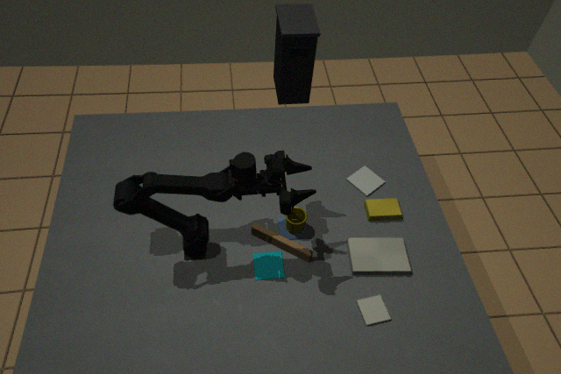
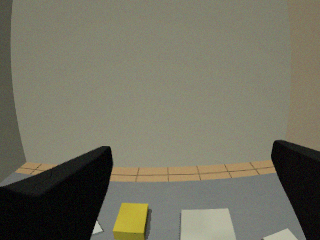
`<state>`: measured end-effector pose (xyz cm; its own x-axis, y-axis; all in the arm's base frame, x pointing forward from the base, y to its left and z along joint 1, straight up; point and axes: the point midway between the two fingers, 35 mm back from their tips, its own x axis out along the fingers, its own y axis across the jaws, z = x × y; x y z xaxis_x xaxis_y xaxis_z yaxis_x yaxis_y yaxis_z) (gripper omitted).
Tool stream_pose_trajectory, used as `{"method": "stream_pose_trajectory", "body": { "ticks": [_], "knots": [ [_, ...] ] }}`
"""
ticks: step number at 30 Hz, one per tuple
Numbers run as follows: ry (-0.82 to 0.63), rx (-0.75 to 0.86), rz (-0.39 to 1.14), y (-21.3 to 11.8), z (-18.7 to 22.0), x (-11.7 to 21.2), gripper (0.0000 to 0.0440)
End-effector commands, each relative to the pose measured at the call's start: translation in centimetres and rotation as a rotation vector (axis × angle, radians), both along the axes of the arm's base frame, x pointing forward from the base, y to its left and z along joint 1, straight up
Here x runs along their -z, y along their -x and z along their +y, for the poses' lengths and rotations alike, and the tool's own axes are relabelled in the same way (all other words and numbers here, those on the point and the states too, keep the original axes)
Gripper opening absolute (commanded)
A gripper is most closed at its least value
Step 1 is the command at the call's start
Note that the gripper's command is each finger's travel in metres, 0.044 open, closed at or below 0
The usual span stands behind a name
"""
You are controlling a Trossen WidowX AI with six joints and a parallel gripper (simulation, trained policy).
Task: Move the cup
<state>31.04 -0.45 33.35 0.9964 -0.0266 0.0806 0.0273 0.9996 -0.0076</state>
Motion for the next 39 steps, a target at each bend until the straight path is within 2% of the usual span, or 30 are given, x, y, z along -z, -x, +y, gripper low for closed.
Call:
{"method": "stream_pose_trajectory", "body": {
  "ticks": [1, 10, 12, 39],
  "knots": [
    [-0.001, 0.000, 0.001, 0.0, 0.0, -0.1, 0.0374],
    [-0.028, 0.003, 0.053, -0.3, 0.0, -0.4, 0.0138],
    [-0.040, 0.003, 0.073, -0.4, 0.0, -0.4, 0.0102],
    [-0.316, -0.035, 0.345, -3.0, 2.1, -0.5, 0.0140]
  ]
}}
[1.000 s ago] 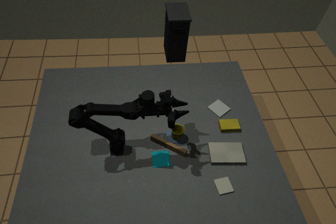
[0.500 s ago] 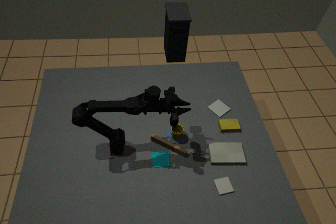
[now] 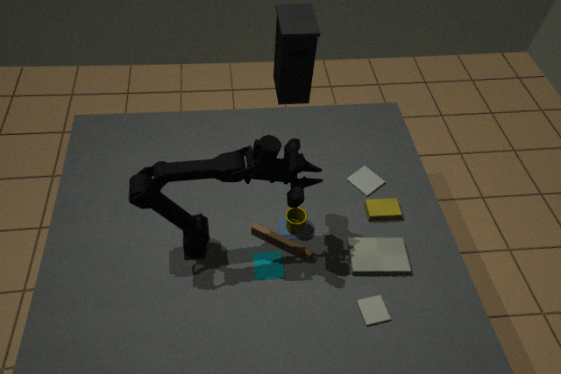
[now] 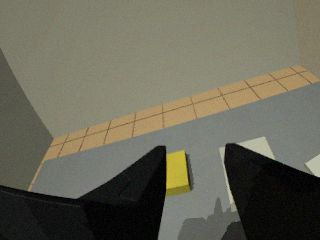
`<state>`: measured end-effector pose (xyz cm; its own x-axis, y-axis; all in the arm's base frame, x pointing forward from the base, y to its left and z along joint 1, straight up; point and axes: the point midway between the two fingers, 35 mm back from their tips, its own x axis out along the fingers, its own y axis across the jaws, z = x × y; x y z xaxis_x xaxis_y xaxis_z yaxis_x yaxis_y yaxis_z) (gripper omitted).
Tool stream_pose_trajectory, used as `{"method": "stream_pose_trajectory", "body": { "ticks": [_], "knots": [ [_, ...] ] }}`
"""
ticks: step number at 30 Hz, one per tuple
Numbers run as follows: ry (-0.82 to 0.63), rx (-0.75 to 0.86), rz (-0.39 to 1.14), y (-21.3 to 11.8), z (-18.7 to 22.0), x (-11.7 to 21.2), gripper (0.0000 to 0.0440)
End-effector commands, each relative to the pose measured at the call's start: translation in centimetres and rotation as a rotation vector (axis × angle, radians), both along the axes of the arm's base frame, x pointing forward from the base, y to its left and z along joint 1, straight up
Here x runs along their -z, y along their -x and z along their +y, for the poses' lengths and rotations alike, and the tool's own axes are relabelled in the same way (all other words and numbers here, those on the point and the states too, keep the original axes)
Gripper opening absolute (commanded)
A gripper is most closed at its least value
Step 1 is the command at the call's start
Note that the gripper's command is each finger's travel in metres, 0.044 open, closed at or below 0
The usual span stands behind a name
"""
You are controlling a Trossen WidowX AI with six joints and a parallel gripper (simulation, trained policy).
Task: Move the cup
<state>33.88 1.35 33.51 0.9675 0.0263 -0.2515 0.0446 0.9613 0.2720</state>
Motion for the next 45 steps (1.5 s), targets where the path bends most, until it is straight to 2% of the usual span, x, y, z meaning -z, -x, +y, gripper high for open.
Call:
{"method": "stream_pose_trajectory", "body": {
  "ticks": [1, 25, 45],
  "knots": [
    [-0.036, -0.004, 0.024, -0.2, 0.4, -0.4, 0.0141],
    [-0.314, 0.074, 0.335, -1.5, 2.4, 0.9, 0.0161],
    [-0.481, 0.220, 0.621, -1.5, 3.7, 3.7, 0.0157]
  ]
}}
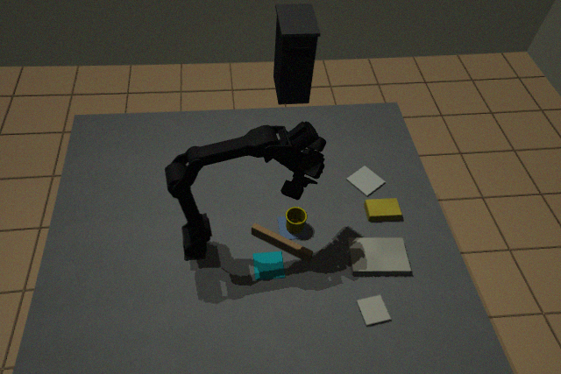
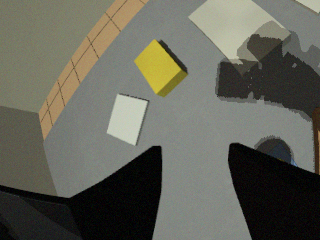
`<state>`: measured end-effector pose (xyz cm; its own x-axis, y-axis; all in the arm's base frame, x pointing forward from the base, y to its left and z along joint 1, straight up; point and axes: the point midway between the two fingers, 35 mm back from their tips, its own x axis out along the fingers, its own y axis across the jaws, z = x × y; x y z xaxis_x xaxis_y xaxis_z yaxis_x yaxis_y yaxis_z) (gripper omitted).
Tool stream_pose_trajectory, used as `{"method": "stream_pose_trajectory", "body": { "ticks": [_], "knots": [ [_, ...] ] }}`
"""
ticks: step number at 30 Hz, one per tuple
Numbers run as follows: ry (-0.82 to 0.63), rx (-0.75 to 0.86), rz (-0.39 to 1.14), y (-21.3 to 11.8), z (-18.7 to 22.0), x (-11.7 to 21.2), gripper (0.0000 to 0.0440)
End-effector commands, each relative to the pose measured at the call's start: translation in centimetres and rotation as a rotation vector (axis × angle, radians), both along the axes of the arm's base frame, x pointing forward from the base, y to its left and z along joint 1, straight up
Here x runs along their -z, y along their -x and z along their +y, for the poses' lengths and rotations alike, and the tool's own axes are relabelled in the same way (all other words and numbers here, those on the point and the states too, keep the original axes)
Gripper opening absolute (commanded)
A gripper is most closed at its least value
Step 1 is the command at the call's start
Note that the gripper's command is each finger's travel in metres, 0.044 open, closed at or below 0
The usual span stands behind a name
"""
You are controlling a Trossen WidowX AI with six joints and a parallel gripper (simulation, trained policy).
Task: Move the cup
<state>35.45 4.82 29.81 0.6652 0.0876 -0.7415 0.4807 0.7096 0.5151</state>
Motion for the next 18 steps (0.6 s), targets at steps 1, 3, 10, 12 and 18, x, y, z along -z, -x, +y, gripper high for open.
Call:
{"method": "stream_pose_trajectory", "body": {
  "ticks": [1, 3, 10, 12, 18],
  "knots": [
    [-0.021, 0.015, 0.036, 0.0, 0.3, 0.1, 0.0157],
    [-0.028, 0.028, 0.067, 0.1, 0.3, 0.5, 0.0154],
    [-0.042, 0.068, 0.175, 0.4, 0.5, 1.9, 0.0144],
    [-0.041, 0.078, 0.206, 0.5, 0.5, 2.3, 0.0141],
    [-0.031, 0.105, 0.298, 0.9, 0.4, 3.8, 0.0144]
  ]
}}
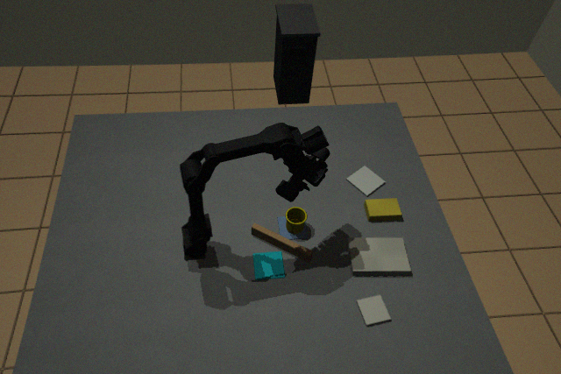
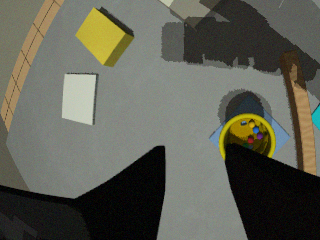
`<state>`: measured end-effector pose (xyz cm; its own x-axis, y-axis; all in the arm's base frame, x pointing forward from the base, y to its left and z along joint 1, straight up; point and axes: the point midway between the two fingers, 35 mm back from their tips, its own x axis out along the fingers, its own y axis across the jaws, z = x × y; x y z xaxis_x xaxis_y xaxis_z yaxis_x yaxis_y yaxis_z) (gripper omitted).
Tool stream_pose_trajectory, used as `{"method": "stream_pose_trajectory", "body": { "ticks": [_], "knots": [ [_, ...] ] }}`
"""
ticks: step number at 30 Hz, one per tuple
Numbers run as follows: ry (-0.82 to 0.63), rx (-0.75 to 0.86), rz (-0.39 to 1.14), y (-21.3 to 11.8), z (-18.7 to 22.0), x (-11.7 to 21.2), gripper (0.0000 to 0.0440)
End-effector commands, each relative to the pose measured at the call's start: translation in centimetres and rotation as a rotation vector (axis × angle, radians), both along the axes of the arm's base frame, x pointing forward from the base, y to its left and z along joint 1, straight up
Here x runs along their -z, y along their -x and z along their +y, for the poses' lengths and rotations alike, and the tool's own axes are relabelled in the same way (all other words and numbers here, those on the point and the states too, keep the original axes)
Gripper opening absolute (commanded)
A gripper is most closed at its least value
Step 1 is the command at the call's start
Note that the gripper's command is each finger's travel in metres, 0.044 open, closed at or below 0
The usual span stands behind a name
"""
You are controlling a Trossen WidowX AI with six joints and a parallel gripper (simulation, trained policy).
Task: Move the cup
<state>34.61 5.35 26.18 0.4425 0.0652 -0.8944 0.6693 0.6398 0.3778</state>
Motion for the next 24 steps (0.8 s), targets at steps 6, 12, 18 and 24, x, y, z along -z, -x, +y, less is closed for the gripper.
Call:
{"method": "stream_pose_trajectory", "body": {
  "ticks": [6, 12, 18, 24],
  "knots": [
    [0.022, 0.028, 0.117, 0.5, -0.2, 1.8, 0.0151],
    [0.044, 0.040, 0.215, 1.0, -0.3, 3.5, 0.0152],
    [0.069, 0.053, 0.311, 1.6, -0.5, 5.3, 0.0153],
    [0.094, 0.072, 0.397, 2.2, -0.7, 7.1, 0.0156]
  ]
}}
